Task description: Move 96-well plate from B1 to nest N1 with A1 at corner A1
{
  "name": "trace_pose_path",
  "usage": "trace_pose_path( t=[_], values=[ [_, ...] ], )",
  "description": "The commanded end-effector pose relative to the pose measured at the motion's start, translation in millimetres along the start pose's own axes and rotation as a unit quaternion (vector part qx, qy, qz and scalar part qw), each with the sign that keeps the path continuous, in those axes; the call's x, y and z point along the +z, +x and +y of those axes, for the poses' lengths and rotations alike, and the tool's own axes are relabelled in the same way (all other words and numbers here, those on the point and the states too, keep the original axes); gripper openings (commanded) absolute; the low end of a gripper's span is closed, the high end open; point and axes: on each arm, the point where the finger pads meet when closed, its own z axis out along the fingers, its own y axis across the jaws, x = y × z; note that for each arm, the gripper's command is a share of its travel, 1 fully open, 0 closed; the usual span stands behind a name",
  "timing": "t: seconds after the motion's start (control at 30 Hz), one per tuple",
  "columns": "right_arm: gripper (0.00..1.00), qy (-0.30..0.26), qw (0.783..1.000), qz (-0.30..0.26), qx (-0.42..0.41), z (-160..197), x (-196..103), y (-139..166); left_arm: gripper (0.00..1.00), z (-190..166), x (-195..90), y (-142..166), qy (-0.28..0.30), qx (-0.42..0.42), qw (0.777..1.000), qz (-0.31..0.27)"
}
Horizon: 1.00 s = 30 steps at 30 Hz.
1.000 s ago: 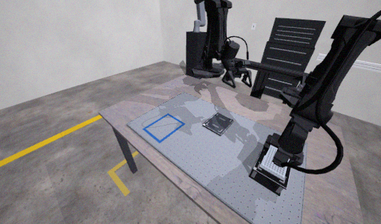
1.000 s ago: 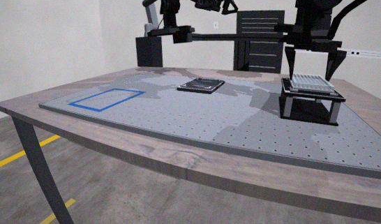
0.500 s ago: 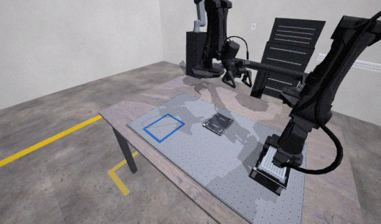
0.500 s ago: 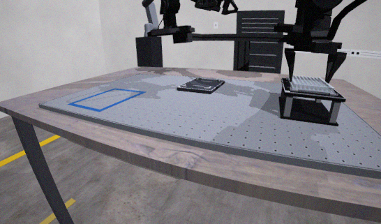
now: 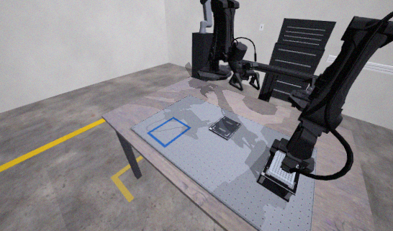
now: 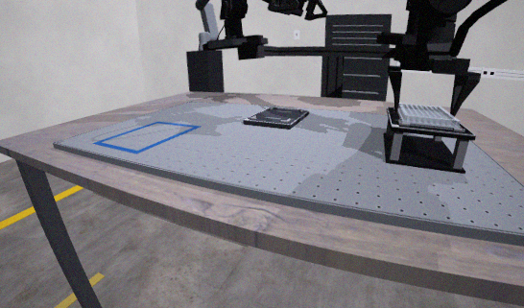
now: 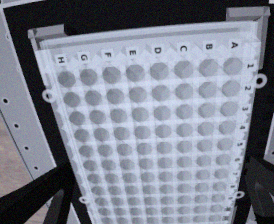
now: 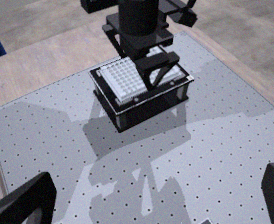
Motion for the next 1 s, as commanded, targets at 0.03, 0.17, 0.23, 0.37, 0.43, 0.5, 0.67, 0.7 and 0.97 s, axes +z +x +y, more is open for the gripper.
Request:
trace_pose_path(
  t=[0.03,0.17,0.23,0.37,0.43,0.5,0.67,0.7,0.97],
  values=[
    [1.0,0.002,1.0,-0.024,0.0,-0.4,-2.5,-14.7,1.0,-0.6,-8.4,1.7,0.0,0.004,1.0,-0.001],
    [1.0,0.002,1.0,-0.024,0.0,-0.4,-2.5,-14.7,1.0,-0.9,-15.9,-11.6,0.001,0.006,1.0,-0.018],
    [1.0,0.002,1.0,-0.024,0.0,-0.4,-2.5,-14.7,1.0,-0.7,-18.1,-16.7,0.001,0.005,1.0,-0.023],
    [1.0,0.002,1.0,-0.024,0.0,-0.4,-2.5,-14.7,1.0,-0.1,-21.7,-23.8,0.001,0.004,0.999,-0.032],
    [1.0,0.002,1.0,-0.024,0.0,-0.4,-2.5,-14.7,1.0,0.1,-26.0,-26.9,-0.002,0.005,0.999,-0.036],
    [1.0,0.002,1.0,-0.024,0.0,-0.4,-2.5,-14.7,1.0,-0.6,-30.6,-26.6,-0.002,0.003,0.999,-0.036],
    [1.0,0.002,1.0,-0.024,0.0,-0.4,-2.5,-14.7,1.0,-1.7,-37.8,-26.1,0.0,0.004,0.999,-0.036],
    [1.0,0.002,1.0,-0.024,0.0,-0.4,-2.5,-14.7,1.0,-1.9,-39.0,-26.0,0.0,0.004,0.999,-0.036],
    [1.0,0.002,1.0,-0.024,0.0,-0.4,-2.5,-14.7,1.0,-5.3,-92.1,-23.5,-0.004,0.0,0.999,-0.037]
  ],
)
